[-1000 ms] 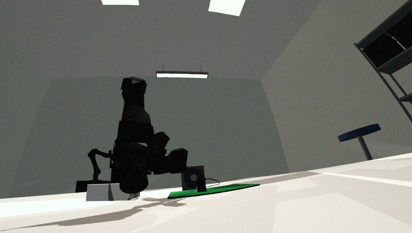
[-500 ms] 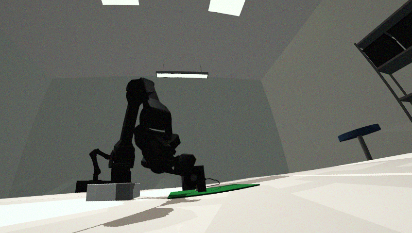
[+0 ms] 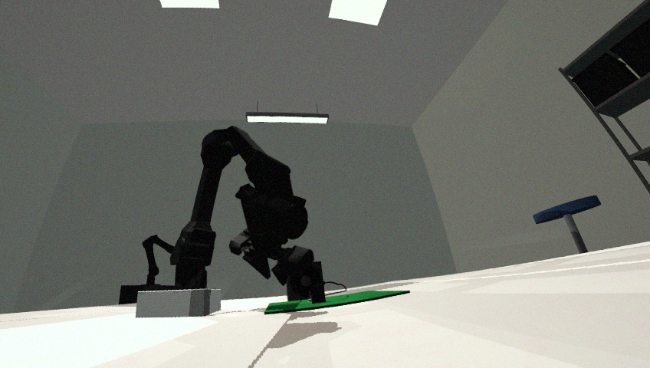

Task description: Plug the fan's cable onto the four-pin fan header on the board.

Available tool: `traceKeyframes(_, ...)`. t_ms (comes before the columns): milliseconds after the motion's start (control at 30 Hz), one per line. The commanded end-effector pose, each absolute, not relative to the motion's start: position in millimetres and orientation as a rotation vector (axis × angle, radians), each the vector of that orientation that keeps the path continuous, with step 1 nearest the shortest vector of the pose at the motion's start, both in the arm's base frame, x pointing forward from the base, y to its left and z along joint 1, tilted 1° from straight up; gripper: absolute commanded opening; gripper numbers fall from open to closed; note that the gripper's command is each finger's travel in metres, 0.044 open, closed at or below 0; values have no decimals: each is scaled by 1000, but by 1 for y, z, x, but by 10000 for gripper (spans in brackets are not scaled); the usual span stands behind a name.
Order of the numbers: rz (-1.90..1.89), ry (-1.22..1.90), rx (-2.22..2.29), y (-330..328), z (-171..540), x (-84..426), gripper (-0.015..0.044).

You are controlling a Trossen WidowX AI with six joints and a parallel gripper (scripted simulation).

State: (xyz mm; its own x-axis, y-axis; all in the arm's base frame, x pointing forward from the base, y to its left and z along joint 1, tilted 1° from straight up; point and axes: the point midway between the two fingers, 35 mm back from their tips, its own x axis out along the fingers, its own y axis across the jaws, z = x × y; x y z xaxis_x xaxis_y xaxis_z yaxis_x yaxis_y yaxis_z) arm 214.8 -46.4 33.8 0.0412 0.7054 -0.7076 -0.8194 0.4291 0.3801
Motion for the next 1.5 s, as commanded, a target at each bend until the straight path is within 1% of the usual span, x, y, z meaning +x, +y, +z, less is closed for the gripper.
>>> traceKeyframes(0, 1142, 1076, -196, -49, 37, 218, 205)
traceKeyframes(533, 882, 1404, -394, -55, 51, 232, 205)
traceKeyframes(967, 560, 1499, -531, -59, 77, 250, 205)
traceKeyframes(1100, 600, 1508, -515, -57, 71, 246, 205)
traceKeyframes(1267, 552, 1517, -485, -55, 77, 251, 336)
traceKeyframes(1400, 328, 1555, -287, -33, 107, 276, 440)
traceKeyframes(1467, 212, 1565, -181, -19, 122, 287, 440)
